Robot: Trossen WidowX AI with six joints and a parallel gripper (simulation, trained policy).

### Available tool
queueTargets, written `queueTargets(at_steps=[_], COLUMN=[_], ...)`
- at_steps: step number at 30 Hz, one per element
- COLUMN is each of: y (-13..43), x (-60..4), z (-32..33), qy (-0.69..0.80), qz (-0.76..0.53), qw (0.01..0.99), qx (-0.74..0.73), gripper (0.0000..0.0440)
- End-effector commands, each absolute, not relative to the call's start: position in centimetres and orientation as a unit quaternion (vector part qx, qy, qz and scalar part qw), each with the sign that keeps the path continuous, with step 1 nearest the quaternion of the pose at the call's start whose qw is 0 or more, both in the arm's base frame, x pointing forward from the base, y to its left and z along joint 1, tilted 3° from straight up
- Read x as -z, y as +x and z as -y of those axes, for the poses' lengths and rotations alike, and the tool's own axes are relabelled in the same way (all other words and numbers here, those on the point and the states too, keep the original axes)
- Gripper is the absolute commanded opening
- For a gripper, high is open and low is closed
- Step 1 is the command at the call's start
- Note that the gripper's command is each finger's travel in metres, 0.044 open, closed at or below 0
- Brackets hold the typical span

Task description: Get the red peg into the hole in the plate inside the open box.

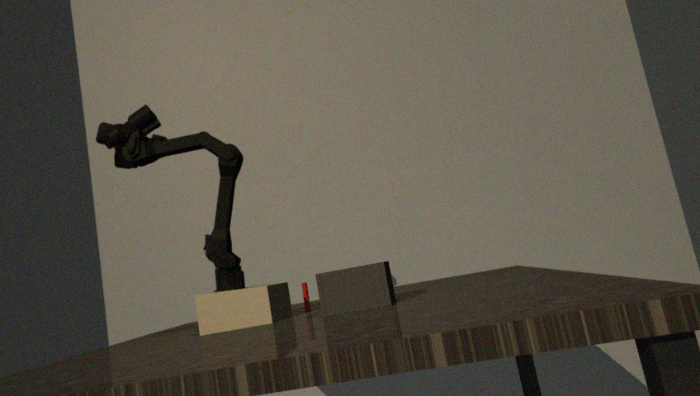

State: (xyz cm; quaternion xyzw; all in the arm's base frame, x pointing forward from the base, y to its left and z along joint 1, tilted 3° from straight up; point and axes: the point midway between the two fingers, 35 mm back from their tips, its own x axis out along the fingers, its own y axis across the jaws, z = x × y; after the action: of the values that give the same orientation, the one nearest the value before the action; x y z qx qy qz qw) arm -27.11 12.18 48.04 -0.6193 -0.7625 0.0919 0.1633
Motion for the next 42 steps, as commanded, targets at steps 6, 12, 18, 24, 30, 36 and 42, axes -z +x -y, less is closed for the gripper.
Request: queueTargets(at_steps=[6,12,18,24,30,36,42], y=[-29.9,-32.0,-33.5,-34.2,-34.2,-33.3,-31.7], x=[-47.8,-47.1,-46.3,-45.4,-44.5,-43.7,-42.9], z=[-8.7,-4.5,0.0,4.7,9.5,14.2,18.7], qy=[-0.566,-0.508,-0.444,-0.374,-0.3,-0.225,-0.148], qz=[0.812,0.856,0.89,0.914,0.927,0.928,0.918], qw=[0.135,0.092,0.058,0.031,0.014,0.006,0.008], qx=[-0.046,0.017,0.084,0.153,0.225,0.297,0.368], gripper=[0.044,0.044,0.044,0.044,0.044,0.044,0.044])
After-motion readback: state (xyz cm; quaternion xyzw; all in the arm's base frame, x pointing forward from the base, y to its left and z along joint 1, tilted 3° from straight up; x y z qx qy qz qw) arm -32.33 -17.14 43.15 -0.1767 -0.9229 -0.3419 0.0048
